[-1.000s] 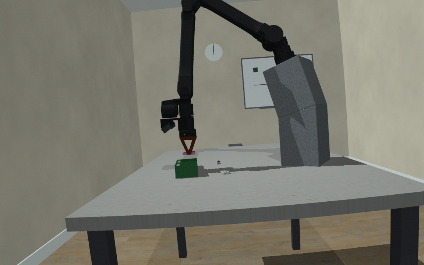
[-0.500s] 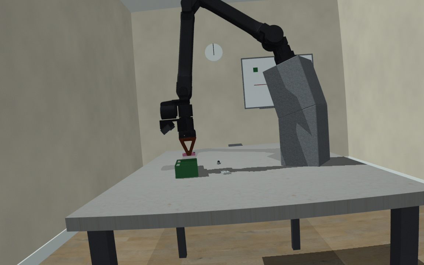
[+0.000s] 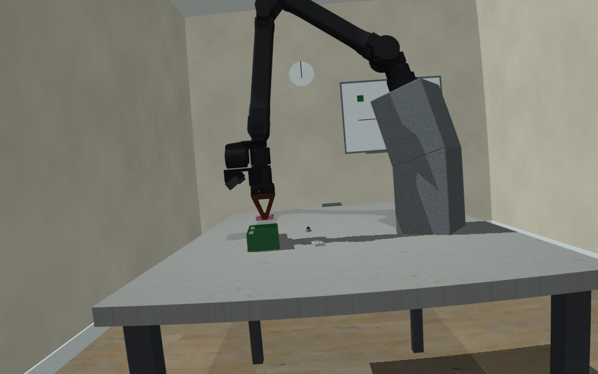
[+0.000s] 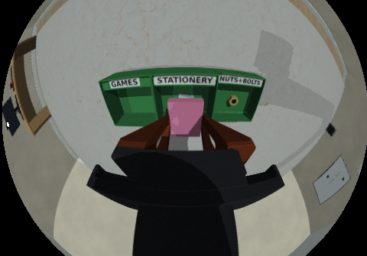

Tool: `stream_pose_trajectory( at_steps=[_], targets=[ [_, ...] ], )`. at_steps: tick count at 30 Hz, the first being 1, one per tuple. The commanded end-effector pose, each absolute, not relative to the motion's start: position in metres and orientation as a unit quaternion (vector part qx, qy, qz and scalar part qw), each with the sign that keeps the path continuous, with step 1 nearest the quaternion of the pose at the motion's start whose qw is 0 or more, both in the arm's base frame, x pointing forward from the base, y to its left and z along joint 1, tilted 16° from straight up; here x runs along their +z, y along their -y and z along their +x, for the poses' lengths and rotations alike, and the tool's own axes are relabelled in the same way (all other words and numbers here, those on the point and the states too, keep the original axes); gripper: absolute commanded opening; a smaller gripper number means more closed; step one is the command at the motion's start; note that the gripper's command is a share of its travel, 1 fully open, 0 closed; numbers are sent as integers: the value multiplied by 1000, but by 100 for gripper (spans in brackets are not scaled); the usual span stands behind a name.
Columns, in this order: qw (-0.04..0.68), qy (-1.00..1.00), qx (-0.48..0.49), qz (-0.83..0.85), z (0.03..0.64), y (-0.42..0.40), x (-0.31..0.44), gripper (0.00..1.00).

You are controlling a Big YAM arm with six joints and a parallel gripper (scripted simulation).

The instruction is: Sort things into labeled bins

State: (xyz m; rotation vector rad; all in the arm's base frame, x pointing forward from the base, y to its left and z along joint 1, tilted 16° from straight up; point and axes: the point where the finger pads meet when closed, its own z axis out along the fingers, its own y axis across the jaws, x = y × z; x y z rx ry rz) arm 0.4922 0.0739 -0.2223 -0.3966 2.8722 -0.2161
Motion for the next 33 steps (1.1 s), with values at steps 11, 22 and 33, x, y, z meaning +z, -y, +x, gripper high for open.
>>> stream_pose_trajectory(
  at_steps=[11,22,33],
  targets=[
    [125,-980,-73,-135,503,-68,-235,34],
    [124,-980,-73,-135,507,-65,-253,34],
    [122,-981,-74,-135,507,-64,-261,34]
  ],
)
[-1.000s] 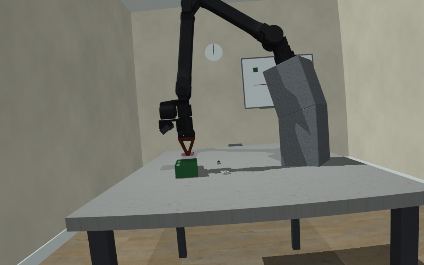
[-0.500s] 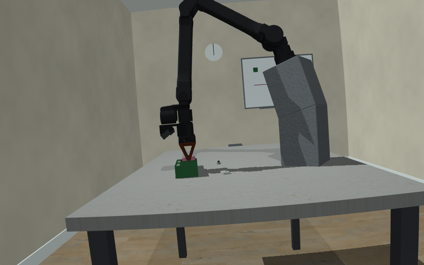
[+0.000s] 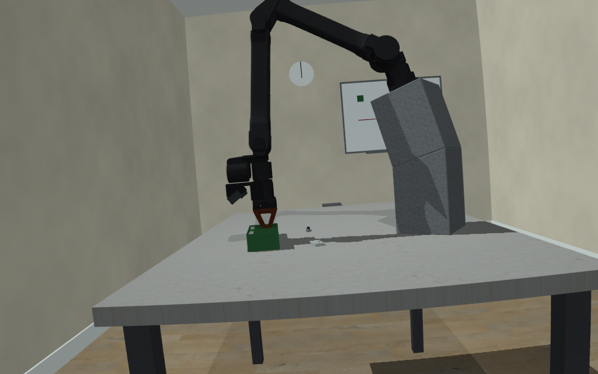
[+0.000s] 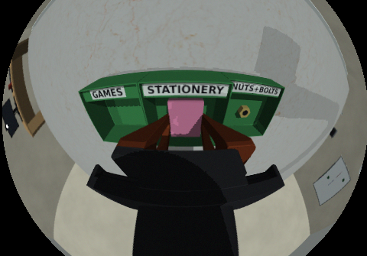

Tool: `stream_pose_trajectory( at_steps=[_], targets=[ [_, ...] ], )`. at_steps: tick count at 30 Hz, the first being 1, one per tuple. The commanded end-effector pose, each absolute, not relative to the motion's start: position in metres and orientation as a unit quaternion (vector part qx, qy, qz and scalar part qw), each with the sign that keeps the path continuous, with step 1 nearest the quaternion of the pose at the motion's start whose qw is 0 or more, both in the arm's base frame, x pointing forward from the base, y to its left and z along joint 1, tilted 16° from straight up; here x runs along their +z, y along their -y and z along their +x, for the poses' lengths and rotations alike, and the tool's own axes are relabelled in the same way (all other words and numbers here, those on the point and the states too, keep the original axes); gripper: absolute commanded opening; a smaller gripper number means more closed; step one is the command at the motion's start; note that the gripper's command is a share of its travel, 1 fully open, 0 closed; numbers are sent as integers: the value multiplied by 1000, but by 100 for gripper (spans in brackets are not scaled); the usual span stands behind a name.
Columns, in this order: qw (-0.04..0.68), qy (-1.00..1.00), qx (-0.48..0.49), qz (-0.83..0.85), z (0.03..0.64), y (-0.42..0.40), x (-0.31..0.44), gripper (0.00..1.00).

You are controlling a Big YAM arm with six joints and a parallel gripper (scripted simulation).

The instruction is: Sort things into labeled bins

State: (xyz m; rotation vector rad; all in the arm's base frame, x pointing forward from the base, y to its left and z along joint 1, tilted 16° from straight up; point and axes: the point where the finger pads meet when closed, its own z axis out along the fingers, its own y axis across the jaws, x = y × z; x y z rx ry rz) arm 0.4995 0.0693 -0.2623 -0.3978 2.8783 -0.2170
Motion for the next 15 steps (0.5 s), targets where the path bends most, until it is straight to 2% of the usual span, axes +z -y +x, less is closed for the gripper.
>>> stream_pose_trajectory(
  at_steps=[1,7,8,15],
  targets=[
    [122,-981,-74,-135,507,-64,-261,34],
    [123,-980,-74,-134,512,-65,-256,34],
    [125,-980,-73,-136,510,-71,-255,45],
    [123,-980,-74,-135,512,-64,-255,45]
  ],
)
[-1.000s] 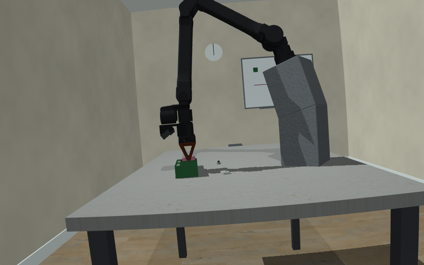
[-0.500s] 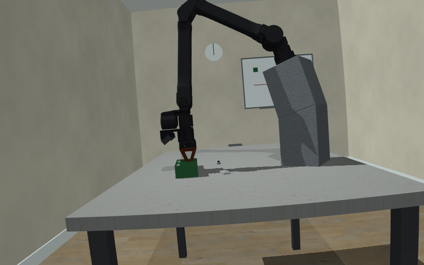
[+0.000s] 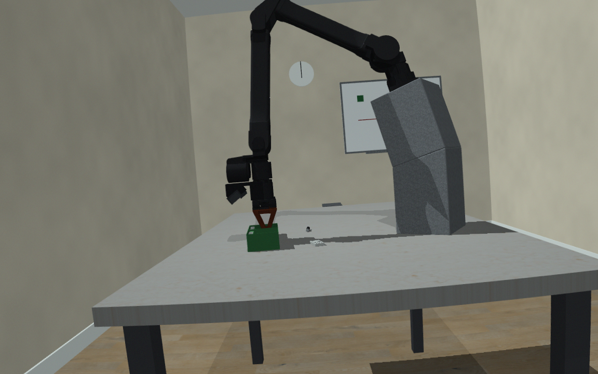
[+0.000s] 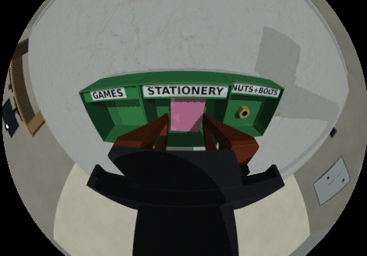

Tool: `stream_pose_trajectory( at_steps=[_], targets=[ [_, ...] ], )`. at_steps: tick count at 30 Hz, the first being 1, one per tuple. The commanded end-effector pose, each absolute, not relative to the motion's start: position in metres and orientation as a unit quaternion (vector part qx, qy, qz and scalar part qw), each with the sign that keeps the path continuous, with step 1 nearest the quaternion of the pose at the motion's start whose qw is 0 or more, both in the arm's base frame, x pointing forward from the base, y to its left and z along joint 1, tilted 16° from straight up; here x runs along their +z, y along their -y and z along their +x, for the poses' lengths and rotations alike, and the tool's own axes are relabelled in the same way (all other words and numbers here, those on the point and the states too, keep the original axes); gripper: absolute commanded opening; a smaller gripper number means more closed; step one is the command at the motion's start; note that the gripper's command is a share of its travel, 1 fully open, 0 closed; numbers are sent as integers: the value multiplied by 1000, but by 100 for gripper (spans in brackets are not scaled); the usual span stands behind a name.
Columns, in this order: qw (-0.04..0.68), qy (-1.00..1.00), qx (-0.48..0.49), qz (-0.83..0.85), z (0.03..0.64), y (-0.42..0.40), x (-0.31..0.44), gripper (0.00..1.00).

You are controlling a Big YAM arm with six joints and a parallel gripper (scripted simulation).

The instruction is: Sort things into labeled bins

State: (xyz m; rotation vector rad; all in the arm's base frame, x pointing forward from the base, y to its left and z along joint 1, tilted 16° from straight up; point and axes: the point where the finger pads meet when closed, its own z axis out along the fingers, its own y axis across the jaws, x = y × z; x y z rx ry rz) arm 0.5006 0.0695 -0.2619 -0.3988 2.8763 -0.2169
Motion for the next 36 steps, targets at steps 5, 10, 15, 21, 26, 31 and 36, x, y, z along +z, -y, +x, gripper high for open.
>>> stream_pose_trajectory(
  at_steps=[5,10,15,21,26,31,36],
  targets=[
    [123,-980,-74,-135,513,-64,-254,45],
    [124,-980,-74,-135,514,-64,-252,45],
    [124,-981,-73,-131,509,-65,-240,45],
    [125,-981,-72,-132,508,-70,-234,45],
    [126,-980,-72,-133,505,-75,-228,45],
    [126,-980,-71,-137,502,-80,-222,45],
    [126,-980,-72,-137,501,-80,-217,45]
  ],
)
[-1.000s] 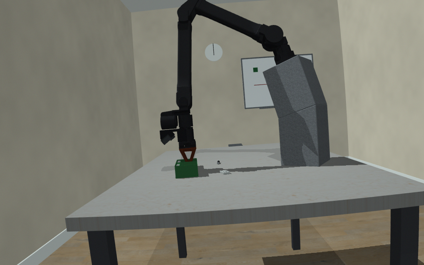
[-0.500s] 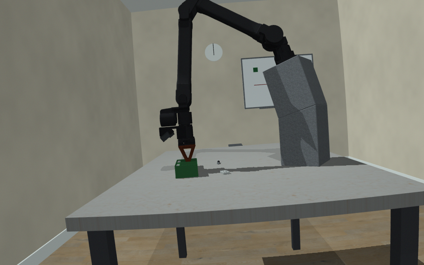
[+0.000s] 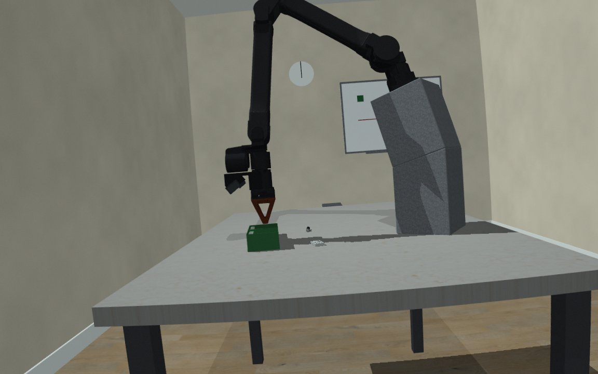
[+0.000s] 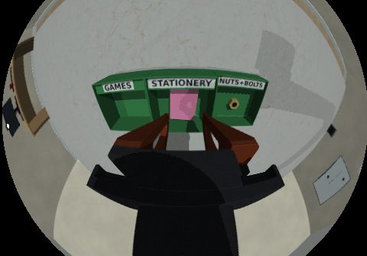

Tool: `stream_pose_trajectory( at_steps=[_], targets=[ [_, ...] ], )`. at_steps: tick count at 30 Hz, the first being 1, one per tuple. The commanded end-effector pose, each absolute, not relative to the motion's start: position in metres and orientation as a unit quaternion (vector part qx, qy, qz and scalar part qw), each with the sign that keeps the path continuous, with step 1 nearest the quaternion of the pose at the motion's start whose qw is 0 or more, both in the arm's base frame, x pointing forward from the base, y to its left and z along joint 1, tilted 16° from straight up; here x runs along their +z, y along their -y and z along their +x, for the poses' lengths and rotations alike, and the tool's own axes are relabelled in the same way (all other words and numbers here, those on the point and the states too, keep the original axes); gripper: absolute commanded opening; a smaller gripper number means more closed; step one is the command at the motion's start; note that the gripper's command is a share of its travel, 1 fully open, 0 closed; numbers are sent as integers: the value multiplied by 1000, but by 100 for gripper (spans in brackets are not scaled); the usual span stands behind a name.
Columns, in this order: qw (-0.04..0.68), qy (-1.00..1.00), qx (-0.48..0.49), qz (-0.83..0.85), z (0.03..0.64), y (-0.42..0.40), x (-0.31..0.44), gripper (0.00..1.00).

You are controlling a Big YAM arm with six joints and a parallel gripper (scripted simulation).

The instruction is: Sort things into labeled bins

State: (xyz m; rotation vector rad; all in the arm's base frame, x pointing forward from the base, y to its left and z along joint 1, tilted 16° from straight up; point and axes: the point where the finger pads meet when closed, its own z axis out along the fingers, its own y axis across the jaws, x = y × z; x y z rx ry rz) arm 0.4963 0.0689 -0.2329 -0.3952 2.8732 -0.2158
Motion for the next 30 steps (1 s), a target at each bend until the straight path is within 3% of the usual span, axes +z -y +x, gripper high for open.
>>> stream_pose_trajectory(
  at_steps=[1,30],
  targets=[
    [126,-980,-72,-137,501,-80,-217,45],
    [113,-981,-73,-138,486,-81,-227,45]
  ],
)
